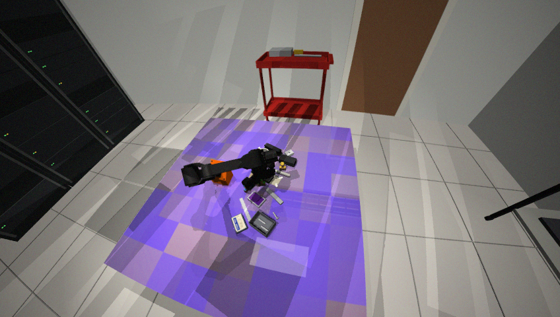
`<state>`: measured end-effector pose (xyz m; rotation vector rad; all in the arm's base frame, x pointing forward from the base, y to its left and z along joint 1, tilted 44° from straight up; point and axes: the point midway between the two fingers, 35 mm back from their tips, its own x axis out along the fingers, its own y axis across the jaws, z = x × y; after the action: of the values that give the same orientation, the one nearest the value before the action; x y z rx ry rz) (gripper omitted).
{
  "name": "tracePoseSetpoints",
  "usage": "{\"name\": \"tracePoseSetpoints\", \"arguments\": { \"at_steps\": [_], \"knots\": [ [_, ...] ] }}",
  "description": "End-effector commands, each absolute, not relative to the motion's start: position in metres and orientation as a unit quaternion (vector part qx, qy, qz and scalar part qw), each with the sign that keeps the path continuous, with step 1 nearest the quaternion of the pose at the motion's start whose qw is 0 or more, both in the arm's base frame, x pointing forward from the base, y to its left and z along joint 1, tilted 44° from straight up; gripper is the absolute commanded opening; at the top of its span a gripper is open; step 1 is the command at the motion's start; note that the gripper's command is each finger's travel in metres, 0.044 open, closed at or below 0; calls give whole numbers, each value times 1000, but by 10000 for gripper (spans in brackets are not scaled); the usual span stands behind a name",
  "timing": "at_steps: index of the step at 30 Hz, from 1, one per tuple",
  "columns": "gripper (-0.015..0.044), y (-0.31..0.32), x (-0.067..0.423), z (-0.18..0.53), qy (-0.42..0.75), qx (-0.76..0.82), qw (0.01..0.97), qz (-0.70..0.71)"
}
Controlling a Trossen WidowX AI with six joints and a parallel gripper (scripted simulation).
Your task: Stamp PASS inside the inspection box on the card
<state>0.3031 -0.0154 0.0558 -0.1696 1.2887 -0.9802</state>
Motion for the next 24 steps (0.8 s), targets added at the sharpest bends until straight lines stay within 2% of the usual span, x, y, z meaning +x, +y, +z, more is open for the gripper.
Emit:
{"name": "tracePoseSetpoints", "arguments": {
  "at_steps": [1, 24],
  "knots": [
    [0, -2, 308, 42, 553, -36, 689, -468],
    [0, 48, 319, -11, 424, 126, 677, -588]
  ]
}}
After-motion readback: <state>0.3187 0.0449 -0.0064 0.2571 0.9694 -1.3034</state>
